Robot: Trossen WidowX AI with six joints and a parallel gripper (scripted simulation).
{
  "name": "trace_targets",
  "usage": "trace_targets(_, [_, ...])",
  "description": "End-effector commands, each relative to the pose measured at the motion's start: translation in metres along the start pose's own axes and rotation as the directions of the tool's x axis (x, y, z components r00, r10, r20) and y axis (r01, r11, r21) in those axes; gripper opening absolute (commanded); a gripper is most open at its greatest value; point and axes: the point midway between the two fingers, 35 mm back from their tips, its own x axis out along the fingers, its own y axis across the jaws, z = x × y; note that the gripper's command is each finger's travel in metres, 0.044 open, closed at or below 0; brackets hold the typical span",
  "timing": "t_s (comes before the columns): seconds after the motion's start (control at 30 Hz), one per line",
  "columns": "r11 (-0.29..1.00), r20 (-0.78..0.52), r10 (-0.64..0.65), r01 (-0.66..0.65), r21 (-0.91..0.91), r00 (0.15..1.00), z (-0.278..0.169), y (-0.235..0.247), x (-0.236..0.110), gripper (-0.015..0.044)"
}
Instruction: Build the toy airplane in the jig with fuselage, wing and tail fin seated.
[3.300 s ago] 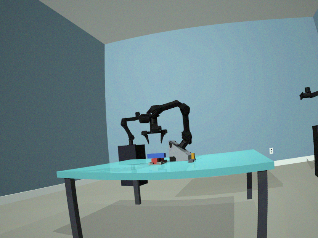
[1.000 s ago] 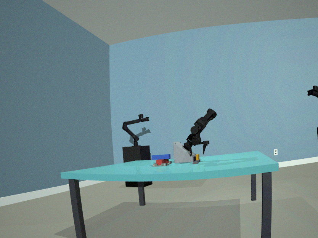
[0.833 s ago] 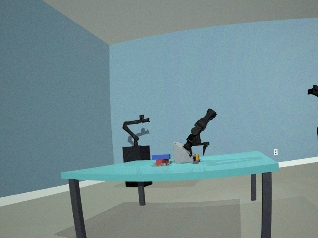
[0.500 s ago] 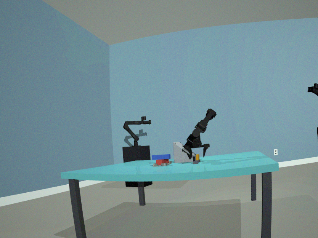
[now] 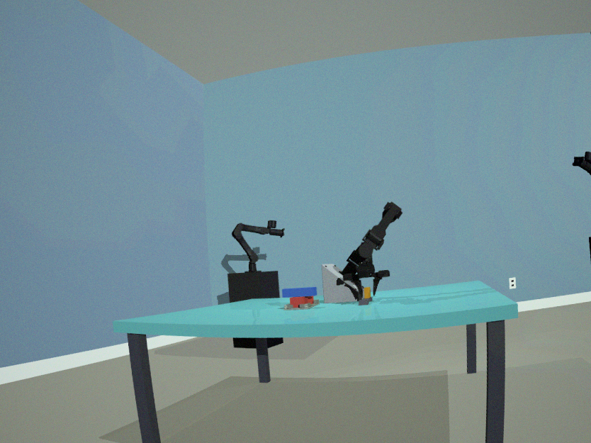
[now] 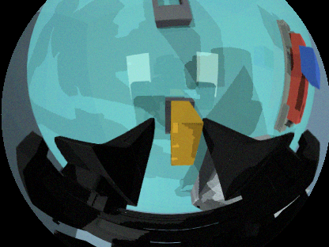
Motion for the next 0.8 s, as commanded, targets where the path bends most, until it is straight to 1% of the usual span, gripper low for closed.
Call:
trace_targets(0.0, [1.0, 0.001, -0.004, 0.004, 0.004, 1.0, 0.0, -0.001, 0.0, 0.0151])
trace_targets(0.1, [1.0, 0.001, -0.004, 0.004, 0.004, 1.0, 0.0, -0.001, 0.0, 0.0072])
trace_targets(0.33, [1.0, 0.001, -0.004, 0.004, 0.004, 1.0, 0.0, -0.001, 0.0, 0.0026])
trace_targets(0.37, [1.0, 0.001, -0.004, 0.004, 0.004, 1.0, 0.0, -0.001, 0.0, 0.0])
trace_targets(0.77, [0.999, -0.017, -0.024, 0.024, -0.038, 1.0, 0.003, -0.001, -0.017, 0.0])
